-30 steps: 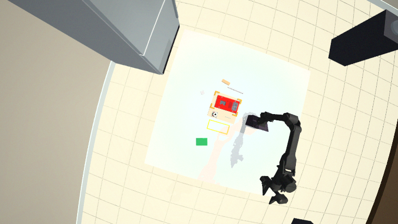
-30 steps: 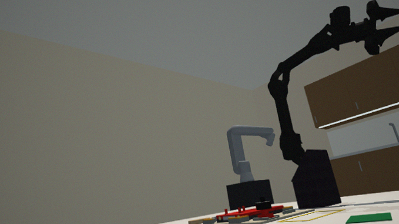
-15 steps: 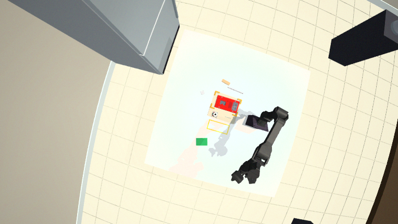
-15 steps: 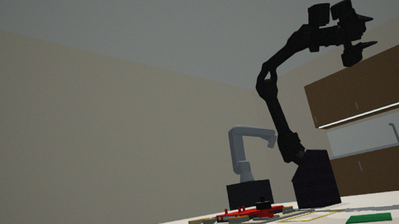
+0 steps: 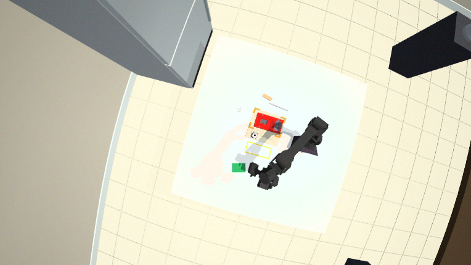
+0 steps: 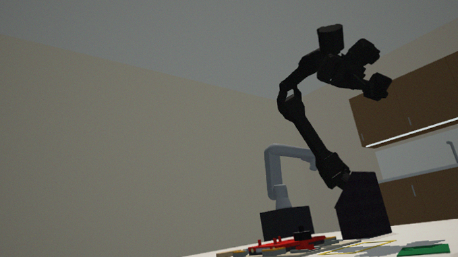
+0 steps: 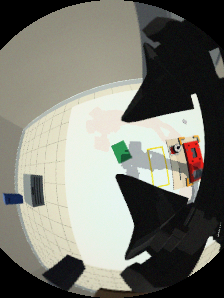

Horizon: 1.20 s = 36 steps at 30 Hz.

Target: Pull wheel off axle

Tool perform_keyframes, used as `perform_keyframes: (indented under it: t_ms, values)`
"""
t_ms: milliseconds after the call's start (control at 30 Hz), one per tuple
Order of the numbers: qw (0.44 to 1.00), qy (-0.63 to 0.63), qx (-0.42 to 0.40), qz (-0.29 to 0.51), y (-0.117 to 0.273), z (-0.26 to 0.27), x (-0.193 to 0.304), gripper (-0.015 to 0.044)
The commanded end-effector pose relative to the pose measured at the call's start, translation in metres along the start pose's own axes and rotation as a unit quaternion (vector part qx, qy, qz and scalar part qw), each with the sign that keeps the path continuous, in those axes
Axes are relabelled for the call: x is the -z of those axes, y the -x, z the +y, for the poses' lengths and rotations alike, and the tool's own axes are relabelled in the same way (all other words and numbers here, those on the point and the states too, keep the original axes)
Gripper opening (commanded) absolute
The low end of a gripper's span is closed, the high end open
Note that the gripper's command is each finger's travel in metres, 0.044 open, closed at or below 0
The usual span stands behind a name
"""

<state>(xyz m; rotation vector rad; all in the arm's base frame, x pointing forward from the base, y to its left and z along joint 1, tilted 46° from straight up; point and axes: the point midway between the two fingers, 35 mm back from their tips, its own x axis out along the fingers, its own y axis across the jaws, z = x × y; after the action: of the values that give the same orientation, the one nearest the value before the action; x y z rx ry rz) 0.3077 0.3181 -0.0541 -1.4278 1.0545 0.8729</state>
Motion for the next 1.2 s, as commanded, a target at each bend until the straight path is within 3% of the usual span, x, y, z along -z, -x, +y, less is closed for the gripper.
perform_keyframes:
  t_ms: [0,267,667,933,1167]
  values:
    - [0.993,-0.107,0.002,0.058,-0.014,-0.018,0.044,0.03]
    - [0.919,-0.347,0.029,0.183,-0.035,-0.048,0.146,0.03]
    - [0.72,-0.596,0.12,0.334,-0.038,-0.059,0.284,0.03]
    - [0.717,-0.599,0.122,0.335,-0.041,-0.059,0.289,0.03]
    - [0.717,-0.598,0.122,0.335,-0.075,-0.05,0.318,0.03]
